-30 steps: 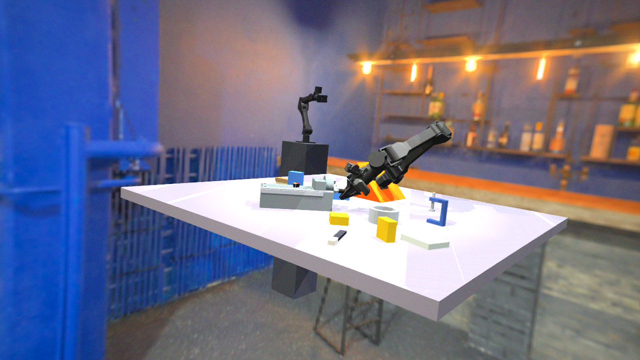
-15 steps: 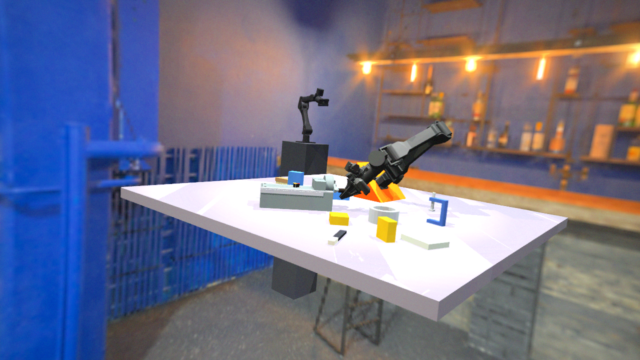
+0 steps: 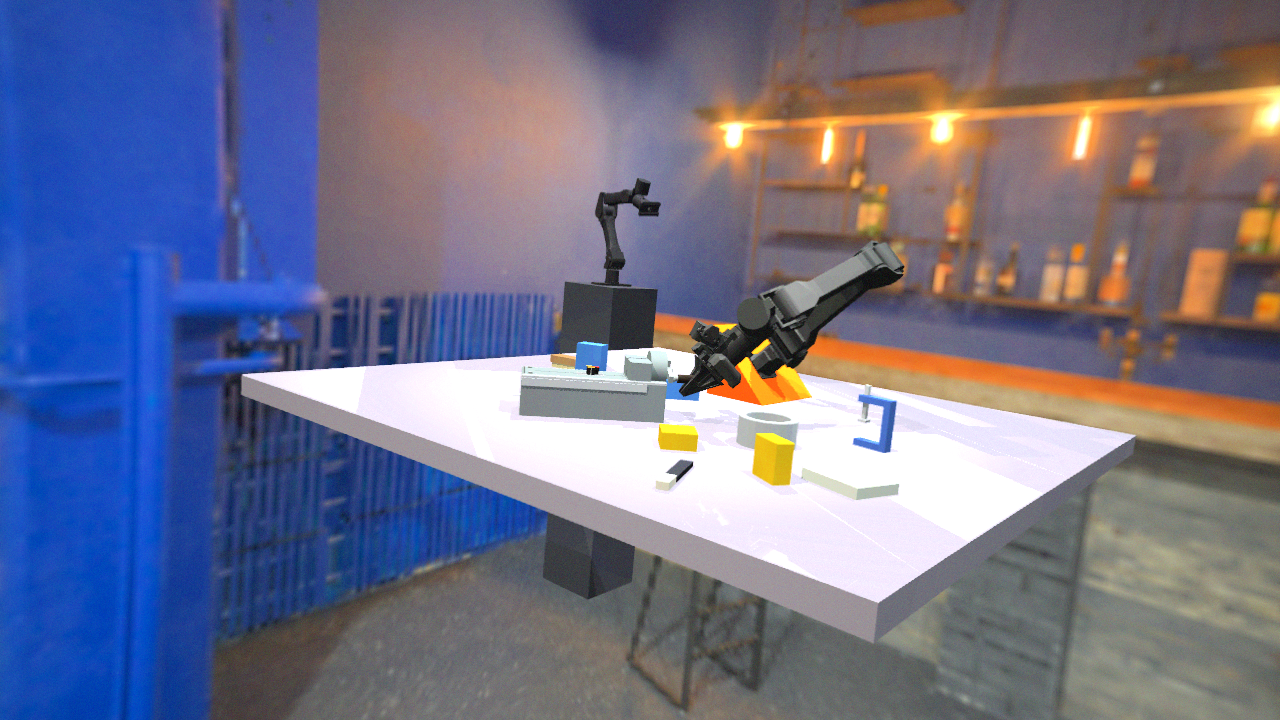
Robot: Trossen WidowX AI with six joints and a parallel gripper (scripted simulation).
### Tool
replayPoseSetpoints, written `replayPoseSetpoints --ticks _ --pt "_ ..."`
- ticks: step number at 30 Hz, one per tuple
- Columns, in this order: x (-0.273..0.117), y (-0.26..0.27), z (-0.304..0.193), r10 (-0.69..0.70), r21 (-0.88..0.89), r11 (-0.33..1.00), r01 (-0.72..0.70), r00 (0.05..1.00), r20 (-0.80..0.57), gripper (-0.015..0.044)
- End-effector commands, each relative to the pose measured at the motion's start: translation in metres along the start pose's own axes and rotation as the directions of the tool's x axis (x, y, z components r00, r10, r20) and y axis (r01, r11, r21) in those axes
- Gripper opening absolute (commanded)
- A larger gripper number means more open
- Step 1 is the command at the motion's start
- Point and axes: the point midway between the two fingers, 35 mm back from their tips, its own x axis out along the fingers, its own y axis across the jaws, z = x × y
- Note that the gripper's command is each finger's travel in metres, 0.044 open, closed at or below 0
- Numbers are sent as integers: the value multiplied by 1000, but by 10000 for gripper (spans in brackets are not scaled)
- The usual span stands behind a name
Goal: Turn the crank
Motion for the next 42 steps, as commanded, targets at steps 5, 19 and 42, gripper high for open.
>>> replayPoseSetpoints --ticks 5,19,42 --pt "-8 2 7 11 2 1000 -11 1000 15 0" --pt "-14 0 13 11 1 1000 -11 1000 15 0" --pt "-23 -12 23 9 1 1000 -9 1000 16 0"
